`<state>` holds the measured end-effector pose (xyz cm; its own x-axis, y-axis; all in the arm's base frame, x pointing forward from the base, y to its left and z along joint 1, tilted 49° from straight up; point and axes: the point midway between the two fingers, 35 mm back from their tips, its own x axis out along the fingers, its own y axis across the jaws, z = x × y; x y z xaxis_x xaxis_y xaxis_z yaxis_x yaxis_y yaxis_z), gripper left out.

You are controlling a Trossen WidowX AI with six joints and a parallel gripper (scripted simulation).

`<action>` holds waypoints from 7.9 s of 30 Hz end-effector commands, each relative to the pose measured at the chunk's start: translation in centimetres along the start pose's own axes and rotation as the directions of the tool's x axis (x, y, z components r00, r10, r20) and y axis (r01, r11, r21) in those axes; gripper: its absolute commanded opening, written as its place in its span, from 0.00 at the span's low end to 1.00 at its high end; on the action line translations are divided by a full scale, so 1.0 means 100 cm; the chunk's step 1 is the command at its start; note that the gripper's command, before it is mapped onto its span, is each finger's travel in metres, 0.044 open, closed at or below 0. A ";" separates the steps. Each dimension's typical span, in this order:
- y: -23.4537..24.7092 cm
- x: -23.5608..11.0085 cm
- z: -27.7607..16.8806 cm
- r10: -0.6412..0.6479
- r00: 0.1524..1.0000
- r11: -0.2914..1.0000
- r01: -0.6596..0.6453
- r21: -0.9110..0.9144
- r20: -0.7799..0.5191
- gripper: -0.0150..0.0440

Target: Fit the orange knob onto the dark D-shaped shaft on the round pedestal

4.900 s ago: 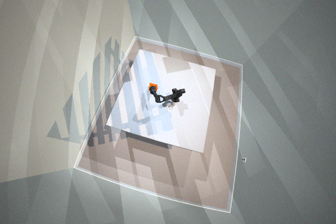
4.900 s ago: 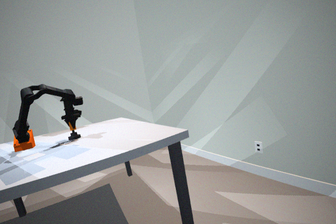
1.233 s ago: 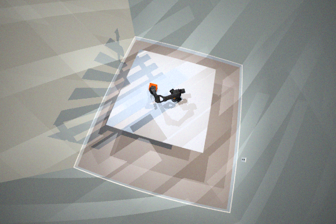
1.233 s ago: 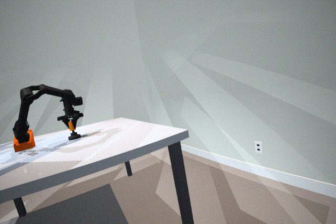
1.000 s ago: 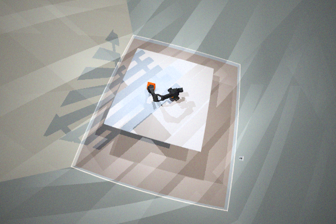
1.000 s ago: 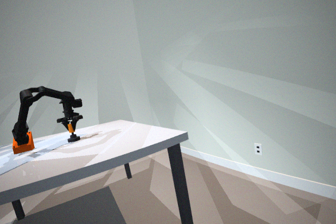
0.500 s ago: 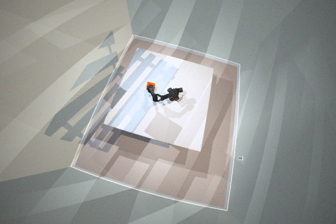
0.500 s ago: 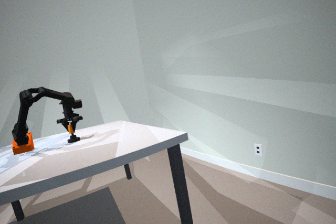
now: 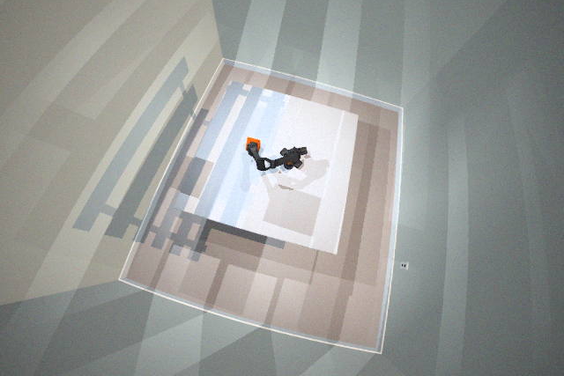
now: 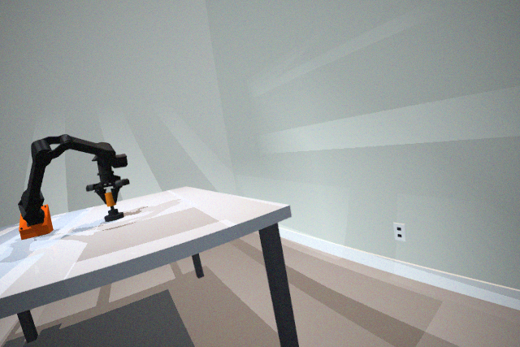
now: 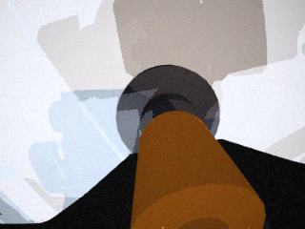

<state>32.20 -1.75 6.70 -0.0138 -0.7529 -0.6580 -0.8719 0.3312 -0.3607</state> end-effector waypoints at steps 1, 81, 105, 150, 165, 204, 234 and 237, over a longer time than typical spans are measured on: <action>-0.002 -0.003 0.001 -0.008 1.000 1.000 0.009 -0.017 0.006 0.25; -0.001 0.000 -0.001 -0.008 1.000 0.974 0.010 -0.225 0.006 0.25; 0.001 -0.002 -0.001 -0.008 1.000 0.961 0.010 -0.277 0.006 0.25; -0.001 -0.001 0.000 -0.008 1.000 0.906 0.010 -0.423 0.006 0.25; -0.002 -0.003 0.002 -0.008 1.000 0.799 0.010 -0.602 0.006 0.25; 0.001 -0.001 -0.001 -0.008 1.000 0.799 0.010 -0.602 0.006 0.25; 0.000 0.001 0.000 -0.008 1.000 0.656 0.010 -0.755 0.006 0.25; 0.000 0.001 -0.001 -0.008 1.000 0.656 0.010 -0.755 0.006 0.25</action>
<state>32.15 -1.88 6.61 -0.0092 -0.7517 -0.6594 -0.9420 -0.2147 0.2578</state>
